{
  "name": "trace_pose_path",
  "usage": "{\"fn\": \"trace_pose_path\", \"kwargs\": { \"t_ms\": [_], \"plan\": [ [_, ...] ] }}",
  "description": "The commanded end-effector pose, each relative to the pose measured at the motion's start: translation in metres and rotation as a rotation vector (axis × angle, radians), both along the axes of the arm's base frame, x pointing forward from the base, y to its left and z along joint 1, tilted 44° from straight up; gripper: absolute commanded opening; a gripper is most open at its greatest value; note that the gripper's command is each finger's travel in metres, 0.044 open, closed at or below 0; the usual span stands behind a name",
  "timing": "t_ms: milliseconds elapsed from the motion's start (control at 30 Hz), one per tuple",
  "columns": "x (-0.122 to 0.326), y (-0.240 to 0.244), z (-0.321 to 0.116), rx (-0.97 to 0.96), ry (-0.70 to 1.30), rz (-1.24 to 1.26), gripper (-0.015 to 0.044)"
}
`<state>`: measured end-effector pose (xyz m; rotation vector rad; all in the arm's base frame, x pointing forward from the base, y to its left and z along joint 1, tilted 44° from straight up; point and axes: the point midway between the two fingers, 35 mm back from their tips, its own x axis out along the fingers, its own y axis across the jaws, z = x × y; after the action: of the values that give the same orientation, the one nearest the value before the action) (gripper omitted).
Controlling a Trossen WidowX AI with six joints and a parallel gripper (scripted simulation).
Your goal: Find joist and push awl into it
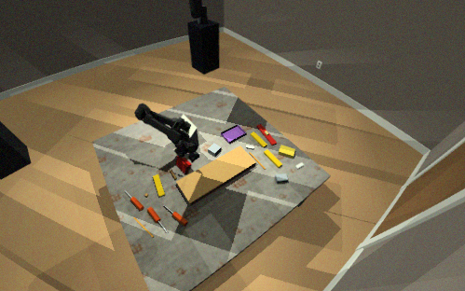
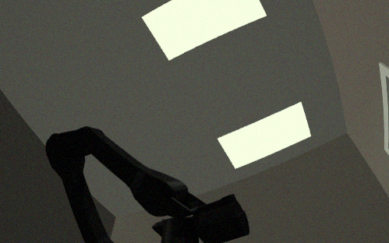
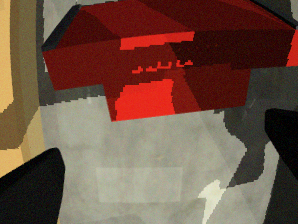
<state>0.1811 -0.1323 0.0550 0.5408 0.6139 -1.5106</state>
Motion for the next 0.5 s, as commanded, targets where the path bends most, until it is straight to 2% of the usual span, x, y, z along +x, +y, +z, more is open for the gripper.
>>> {"fn": "trace_pose_path", "kwargs": {
  "t_ms": [0, 467],
  "plan": [
    [-0.0068, -0.0068, -0.0016, -0.034, -0.014, -0.055, 0.044],
    [-0.0115, -0.0098, 0.0017, -0.035, -0.014, -0.055, 0.044]
  ]
}}
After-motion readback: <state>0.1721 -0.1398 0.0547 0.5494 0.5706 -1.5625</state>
